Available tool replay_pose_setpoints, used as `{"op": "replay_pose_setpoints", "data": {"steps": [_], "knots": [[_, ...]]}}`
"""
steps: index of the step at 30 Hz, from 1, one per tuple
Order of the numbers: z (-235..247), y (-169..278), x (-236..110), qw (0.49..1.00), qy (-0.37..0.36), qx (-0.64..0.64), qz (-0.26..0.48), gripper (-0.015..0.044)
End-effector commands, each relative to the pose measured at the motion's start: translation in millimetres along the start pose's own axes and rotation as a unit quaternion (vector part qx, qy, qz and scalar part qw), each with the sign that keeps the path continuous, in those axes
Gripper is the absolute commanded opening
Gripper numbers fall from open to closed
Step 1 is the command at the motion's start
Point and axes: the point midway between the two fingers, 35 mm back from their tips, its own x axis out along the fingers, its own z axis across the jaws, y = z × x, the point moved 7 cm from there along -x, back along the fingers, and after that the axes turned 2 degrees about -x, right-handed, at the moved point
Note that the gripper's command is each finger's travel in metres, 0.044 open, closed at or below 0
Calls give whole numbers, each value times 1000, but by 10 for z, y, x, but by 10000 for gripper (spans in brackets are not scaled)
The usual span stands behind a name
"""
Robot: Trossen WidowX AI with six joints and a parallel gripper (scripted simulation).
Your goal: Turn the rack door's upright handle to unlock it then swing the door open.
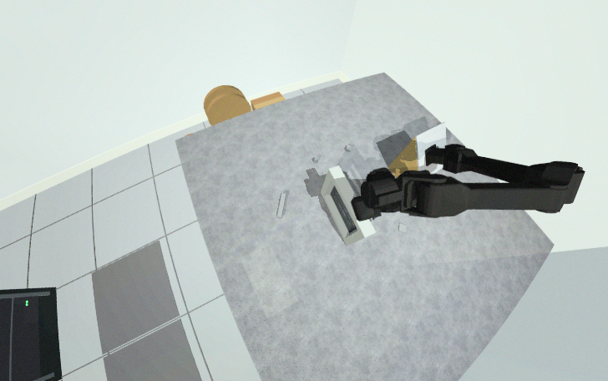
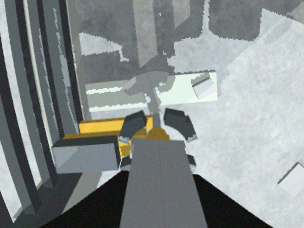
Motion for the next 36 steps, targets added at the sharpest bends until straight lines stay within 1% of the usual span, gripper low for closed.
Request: {"op": "replay_pose_setpoints", "data": {"steps": [1,16,36], "knots": [[-27,-21,-3,999,0,-34,-1,19],[-151,-106,-3,984,1,-180,-1,19],[-404,-347,-2,940,1,-341,-2,19]]}}
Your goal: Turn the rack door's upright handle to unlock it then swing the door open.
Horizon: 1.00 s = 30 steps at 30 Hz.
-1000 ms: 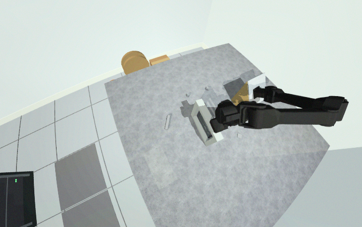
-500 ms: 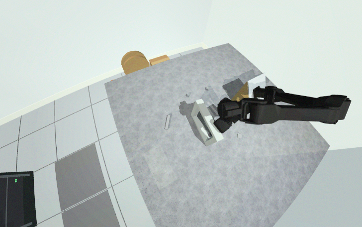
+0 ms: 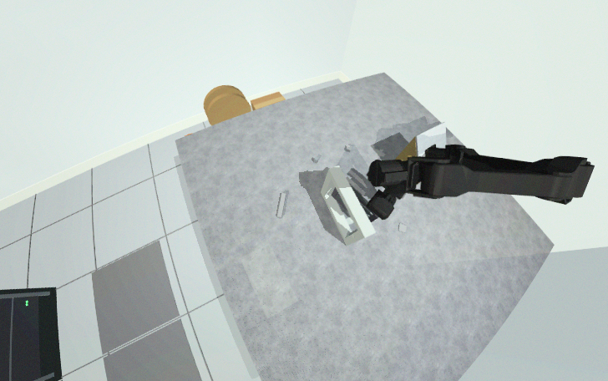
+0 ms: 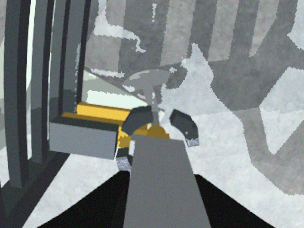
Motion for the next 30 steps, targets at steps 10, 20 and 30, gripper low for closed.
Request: {"op": "replay_pose_setpoints", "data": {"steps": [10,20,30], "knots": [[-229,-84,0,992,-5,-124,-4,19],[-402,-174,1,981,-4,-191,-5,19],[-558,-285,2,967,-4,-256,-6,19]]}}
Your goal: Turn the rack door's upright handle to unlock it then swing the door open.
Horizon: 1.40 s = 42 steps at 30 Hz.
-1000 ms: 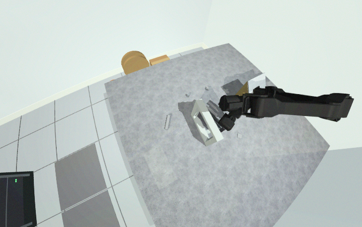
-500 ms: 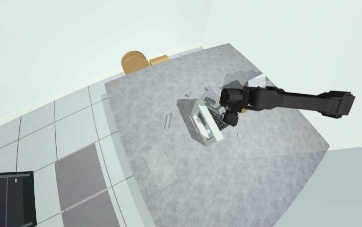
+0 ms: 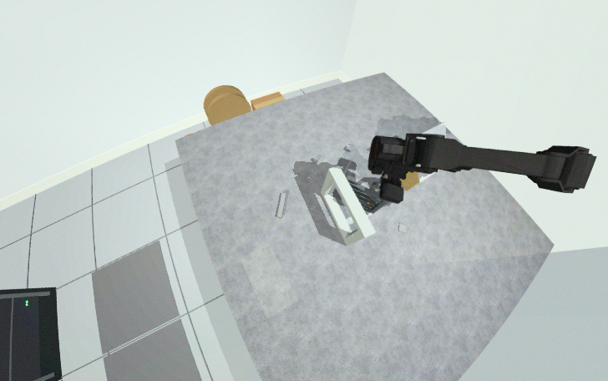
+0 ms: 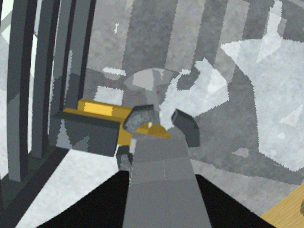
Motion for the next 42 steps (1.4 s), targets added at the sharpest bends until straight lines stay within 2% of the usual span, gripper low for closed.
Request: {"op": "replay_pose_setpoints", "data": {"steps": [1,21,42], "knots": [[-68,-22,-1,999,-3,-46,-2,19],[-441,-174,0,983,-2,-184,-3,19],[-794,-457,-4,942,0,-336,-4,19]]}}
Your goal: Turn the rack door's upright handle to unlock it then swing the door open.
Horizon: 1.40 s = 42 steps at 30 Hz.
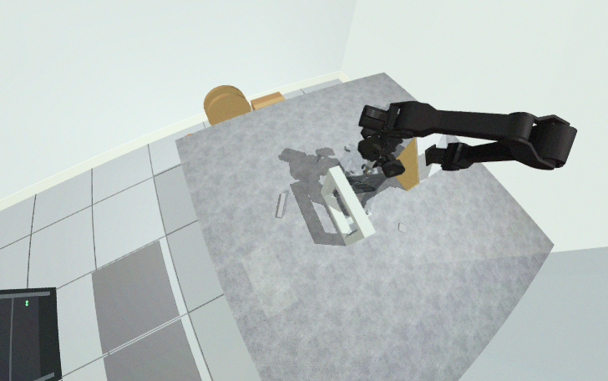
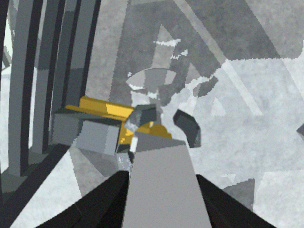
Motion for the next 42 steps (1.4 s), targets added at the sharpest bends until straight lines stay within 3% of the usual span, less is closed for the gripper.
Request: {"op": "replay_pose_setpoints", "data": {"steps": [1,11,28,38,42], "knots": [[-100,-27,-5,999,2,-47,0,19],[-314,-99,-8,992,2,-125,-1,19],[-319,-100,-9,992,2,-126,-1,19],[-319,-100,-9,992,2,-126,-1,282],[-320,-103,-35,992,3,-126,-1,292]]}}
